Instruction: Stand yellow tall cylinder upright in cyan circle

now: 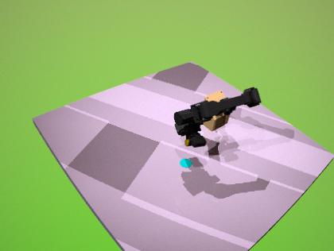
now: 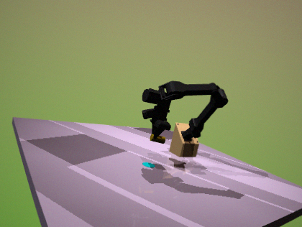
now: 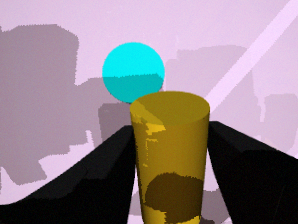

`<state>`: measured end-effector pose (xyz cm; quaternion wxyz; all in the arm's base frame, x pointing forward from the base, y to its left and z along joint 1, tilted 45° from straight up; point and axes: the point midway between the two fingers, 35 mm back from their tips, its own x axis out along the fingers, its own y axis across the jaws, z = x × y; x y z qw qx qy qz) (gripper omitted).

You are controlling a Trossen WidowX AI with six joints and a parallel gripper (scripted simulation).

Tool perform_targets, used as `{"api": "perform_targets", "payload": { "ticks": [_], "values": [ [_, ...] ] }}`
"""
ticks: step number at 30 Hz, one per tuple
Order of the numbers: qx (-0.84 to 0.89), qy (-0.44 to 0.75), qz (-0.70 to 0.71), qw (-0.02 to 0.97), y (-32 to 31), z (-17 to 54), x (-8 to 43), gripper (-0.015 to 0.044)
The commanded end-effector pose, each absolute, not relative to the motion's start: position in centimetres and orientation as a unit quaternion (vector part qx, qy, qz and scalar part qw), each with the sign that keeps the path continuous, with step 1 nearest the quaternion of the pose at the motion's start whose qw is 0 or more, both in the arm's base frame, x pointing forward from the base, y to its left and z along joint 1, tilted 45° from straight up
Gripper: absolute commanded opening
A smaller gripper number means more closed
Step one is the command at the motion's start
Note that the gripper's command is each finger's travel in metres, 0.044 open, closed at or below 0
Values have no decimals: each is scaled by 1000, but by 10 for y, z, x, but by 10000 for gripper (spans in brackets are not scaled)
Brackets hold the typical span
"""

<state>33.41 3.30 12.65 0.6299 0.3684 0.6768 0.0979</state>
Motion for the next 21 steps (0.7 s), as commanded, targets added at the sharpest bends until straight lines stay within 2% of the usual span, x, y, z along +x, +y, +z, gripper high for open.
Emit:
{"api": "perform_targets", "payload": {
  "ticks": [1, 21],
  "values": [
    [359, 675, 91, 638, 34, 126, 333, 105],
    [320, 664, 54, 673, 39, 113, 331, 105]
  ]
}}
